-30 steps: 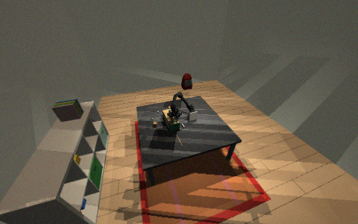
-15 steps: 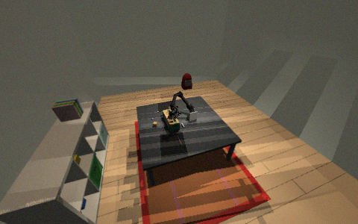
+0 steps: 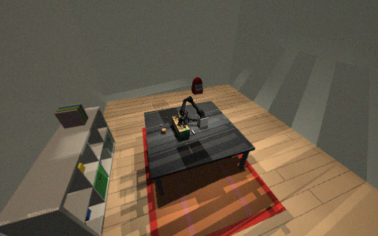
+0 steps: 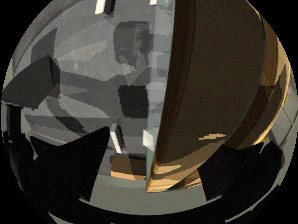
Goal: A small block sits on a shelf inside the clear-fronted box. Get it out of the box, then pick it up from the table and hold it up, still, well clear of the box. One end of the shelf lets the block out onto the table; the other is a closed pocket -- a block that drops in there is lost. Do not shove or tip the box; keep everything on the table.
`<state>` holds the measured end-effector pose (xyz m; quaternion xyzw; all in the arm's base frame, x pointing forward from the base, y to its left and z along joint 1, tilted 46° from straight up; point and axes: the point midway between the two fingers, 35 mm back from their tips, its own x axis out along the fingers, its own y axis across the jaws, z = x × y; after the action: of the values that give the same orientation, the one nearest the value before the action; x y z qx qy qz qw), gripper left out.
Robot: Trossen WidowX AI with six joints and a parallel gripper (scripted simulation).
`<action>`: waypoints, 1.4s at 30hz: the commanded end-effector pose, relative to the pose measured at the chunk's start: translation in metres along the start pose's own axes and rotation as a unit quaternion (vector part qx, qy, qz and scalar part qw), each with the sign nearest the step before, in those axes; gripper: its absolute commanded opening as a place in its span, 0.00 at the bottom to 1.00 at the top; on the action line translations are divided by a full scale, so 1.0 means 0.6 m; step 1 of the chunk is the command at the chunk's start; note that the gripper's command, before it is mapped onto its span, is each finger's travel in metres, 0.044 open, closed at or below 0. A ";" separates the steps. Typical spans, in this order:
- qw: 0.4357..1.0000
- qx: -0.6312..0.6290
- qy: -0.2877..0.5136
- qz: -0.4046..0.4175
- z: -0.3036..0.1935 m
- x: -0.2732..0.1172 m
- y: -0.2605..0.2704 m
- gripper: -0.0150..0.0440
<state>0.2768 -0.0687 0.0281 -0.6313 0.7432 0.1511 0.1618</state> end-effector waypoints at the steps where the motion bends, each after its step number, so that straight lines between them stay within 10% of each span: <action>1: 1.000 0.000 -0.001 0.002 -0.001 0.001 0.001 0.93; 42: 1.000 0.000 0.000 0.002 -0.030 0.011 0.000 0.93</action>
<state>0.2757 -0.0811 0.0402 -0.6312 0.7435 0.1508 0.1611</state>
